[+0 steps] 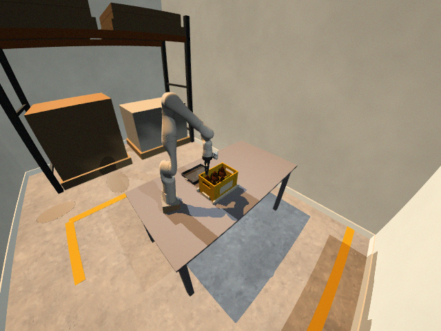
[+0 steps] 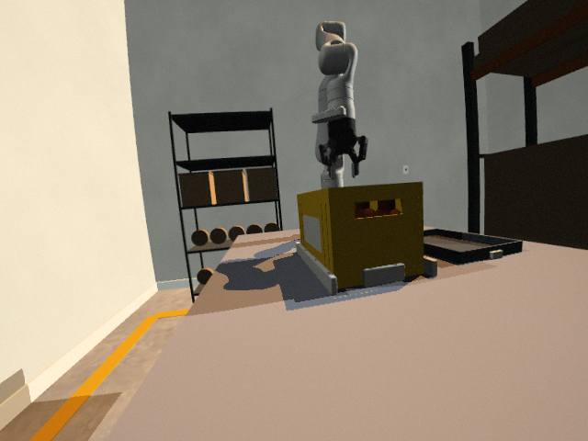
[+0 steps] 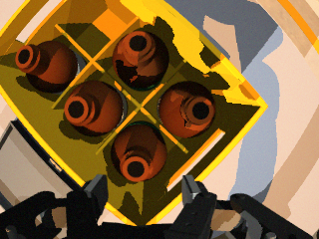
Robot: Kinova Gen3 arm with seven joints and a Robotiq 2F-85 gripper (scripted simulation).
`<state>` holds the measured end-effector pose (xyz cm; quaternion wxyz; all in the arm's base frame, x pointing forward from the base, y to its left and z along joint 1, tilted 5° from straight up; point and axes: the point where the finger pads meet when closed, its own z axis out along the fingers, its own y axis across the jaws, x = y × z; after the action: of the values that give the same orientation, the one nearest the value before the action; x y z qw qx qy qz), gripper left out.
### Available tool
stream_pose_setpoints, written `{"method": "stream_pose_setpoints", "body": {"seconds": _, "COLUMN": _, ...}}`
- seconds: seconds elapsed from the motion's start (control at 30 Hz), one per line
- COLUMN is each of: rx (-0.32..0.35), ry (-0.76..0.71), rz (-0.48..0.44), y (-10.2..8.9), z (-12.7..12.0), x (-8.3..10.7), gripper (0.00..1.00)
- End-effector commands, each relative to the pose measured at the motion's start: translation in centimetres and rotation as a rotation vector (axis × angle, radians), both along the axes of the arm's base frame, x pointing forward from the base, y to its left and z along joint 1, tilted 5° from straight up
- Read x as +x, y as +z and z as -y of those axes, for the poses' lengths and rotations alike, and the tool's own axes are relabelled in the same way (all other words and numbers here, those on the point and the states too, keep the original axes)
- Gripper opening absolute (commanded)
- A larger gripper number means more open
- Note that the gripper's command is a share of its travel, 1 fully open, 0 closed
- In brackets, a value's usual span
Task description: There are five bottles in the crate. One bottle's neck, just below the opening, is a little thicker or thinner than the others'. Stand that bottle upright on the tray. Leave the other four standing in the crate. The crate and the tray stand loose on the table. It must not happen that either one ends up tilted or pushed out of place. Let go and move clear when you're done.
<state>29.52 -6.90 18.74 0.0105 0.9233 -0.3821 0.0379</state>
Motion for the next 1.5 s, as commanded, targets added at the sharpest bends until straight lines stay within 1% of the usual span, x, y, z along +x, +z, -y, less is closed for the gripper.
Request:
{"method": "stream_pose_setpoints", "body": {"seconds": 0.0, "rx": 0.014, "ry": 0.017, "rz": 0.023, "y": 1.12, "z": -0.68, "x": 0.47, "gripper": 0.64}}
{"method": "stream_pose_setpoints", "body": {"seconds": 0.2, "rx": 0.014, "ry": 0.018, "rz": 0.023, "y": 1.89, "z": -0.71, "x": 0.41, "gripper": 0.64}}
{"method": "stream_pose_setpoints", "body": {"seconds": 0.5, "rx": 0.014, "ry": 0.017, "rz": 0.023, "y": 2.07, "z": -0.72, "x": 0.39, "gripper": 0.64}}
{"method": "stream_pose_setpoints", "body": {"seconds": 0.53, "rx": 0.014, "ry": 0.017, "rz": 0.023, "y": 2.07, "z": -0.72, "x": 0.39, "gripper": 0.0}}
{"method": "stream_pose_setpoints", "body": {"seconds": 1.47, "rx": 0.014, "ry": 0.017, "rz": 0.023, "y": 2.07, "z": -0.72, "x": 0.39, "gripper": 0.0}}
